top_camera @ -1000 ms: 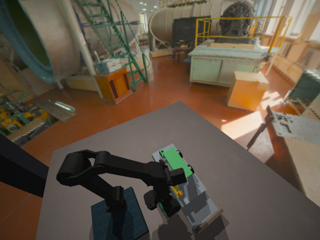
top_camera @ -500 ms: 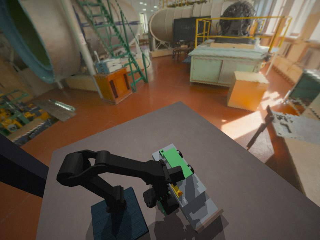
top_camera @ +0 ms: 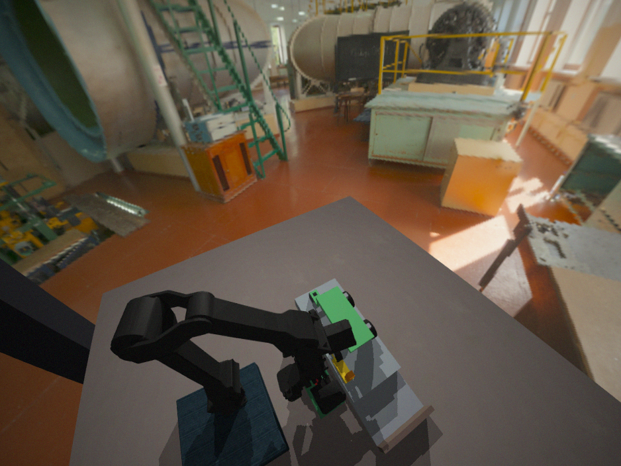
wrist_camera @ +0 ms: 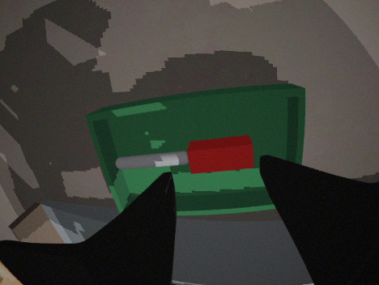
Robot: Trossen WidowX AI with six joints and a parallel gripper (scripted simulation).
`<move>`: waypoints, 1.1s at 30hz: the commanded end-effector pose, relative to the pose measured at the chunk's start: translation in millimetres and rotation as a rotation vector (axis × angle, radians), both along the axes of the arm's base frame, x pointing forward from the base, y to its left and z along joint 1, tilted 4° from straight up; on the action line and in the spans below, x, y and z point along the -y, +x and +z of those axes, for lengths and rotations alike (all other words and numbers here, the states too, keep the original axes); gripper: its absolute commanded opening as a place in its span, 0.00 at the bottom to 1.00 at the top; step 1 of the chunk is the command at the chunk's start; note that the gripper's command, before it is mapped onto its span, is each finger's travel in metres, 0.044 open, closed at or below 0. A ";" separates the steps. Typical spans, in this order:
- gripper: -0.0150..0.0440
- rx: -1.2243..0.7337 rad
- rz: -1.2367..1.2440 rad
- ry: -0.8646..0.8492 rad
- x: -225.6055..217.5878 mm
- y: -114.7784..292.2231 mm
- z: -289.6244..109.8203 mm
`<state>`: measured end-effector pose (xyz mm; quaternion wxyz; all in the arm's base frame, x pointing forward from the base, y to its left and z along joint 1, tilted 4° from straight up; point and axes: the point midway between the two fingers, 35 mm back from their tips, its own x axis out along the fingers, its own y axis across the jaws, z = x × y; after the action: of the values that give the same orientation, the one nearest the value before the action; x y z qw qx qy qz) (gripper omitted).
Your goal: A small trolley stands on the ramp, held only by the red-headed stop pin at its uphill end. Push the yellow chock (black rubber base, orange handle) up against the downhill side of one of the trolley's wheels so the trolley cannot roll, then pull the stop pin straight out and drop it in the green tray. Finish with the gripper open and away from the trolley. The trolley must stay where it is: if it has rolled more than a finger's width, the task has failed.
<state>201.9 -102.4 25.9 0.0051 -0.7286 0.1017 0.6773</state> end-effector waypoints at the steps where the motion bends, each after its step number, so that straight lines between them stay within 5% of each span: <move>1: 0.75 0.000 0.000 0.000 0.1 0.0 0.1; 3: 0.83 0.000 0.000 0.000 0.1 0.0 0.1; 15: 0.83 -0.004 -0.005 -0.003 -0.6 -4.5 25.2; 19: 1.00 -0.004 -0.005 -0.003 -0.5 -5.4 36.8; 33: 1.00 -0.004 -0.005 -0.004 1.5 -7.5 79.1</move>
<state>194.2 -102.1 93.6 0.0098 -0.7231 0.1032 0.6829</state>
